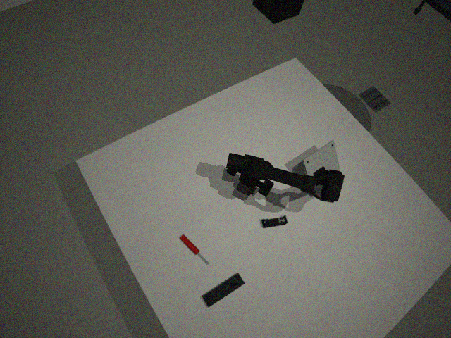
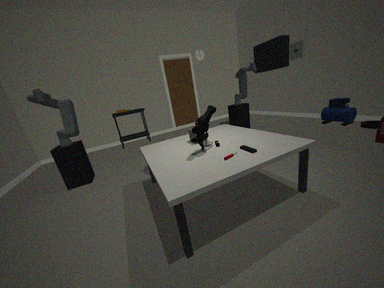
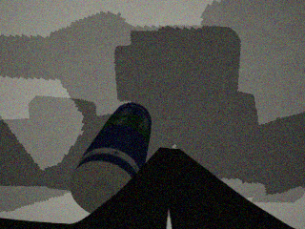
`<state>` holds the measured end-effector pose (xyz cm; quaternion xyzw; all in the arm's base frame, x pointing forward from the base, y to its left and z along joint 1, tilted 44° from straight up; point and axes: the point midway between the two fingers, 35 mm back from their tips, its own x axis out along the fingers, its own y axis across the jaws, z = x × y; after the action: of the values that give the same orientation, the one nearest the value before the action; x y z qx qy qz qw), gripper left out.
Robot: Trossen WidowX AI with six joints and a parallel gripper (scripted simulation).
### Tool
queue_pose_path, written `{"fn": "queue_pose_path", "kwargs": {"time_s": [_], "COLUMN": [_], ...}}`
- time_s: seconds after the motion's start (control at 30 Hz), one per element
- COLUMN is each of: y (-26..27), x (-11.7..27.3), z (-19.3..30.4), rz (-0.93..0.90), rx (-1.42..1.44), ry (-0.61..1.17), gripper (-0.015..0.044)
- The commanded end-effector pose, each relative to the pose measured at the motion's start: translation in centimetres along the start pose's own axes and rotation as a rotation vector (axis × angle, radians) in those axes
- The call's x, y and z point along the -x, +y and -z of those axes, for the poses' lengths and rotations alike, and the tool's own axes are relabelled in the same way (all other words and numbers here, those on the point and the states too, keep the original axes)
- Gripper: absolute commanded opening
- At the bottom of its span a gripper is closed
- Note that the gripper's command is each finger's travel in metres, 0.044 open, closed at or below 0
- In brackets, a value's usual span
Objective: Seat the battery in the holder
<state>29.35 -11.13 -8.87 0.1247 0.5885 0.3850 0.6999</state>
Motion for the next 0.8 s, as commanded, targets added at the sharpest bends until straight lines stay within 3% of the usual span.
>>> {"fn": "queue_pose_path", "kwargs": {"time_s": [0.0, 0.77], "y": [0.7, 4.3], "x": [-0.1, -0.2], "z": [0.0, 0.2], "rz": [-0.004, -0.006], "rx": [-0.004, -0.004], "ry": [-0.002, -0.002], "gripper": [0.0, 0.0]}}
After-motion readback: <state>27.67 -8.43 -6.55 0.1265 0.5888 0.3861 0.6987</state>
